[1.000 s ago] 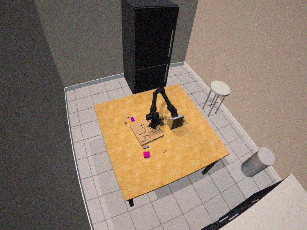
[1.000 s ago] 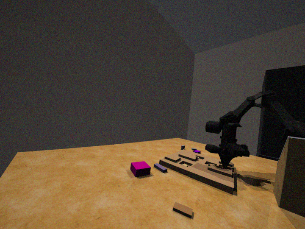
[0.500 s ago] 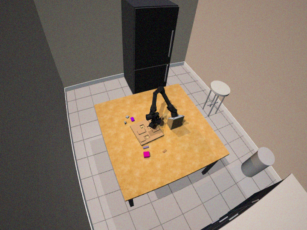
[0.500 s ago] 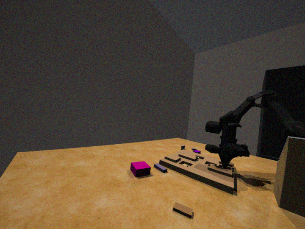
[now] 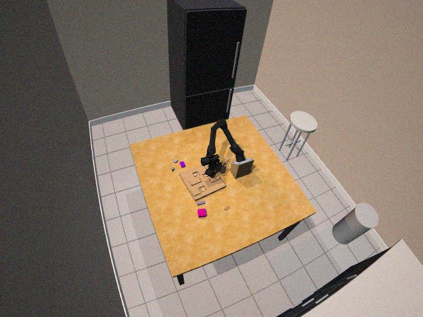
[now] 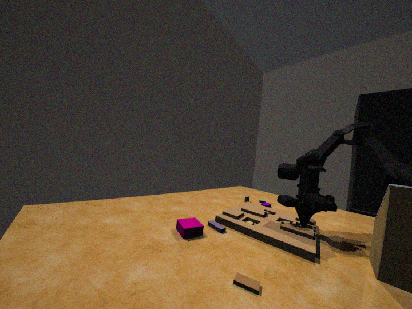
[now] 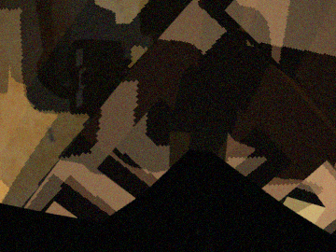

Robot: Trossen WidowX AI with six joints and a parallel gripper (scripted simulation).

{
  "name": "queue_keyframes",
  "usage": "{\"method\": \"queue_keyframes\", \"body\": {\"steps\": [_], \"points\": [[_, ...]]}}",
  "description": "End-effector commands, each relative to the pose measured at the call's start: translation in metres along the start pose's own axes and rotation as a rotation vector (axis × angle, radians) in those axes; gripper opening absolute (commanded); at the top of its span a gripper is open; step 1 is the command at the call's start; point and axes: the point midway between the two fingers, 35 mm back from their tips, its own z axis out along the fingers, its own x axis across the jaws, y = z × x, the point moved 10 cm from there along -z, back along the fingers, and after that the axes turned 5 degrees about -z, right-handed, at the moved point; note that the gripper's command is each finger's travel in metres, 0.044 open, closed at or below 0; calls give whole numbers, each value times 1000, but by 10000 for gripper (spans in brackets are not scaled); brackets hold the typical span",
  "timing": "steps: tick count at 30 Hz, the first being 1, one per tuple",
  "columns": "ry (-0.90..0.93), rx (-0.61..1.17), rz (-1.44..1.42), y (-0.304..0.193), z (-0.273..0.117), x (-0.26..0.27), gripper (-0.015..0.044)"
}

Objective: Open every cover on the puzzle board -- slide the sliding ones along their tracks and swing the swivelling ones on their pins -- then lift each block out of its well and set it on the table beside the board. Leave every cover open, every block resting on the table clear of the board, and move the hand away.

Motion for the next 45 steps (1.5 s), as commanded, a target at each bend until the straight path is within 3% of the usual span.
{"method": "queue_keyframes", "body": {"steps": [1, 20, 26, 35, 45], "points": [[3, 2, 6, -1, 2, 1, 0], [2, 1, -64, 1, -10, 0, 0], [0, -4, -60, 1, -25, -2, 144], [1, 0, -90, 2, -63, 0, 144], [0, 0, -91, 1, -49, -1, 144]]}}
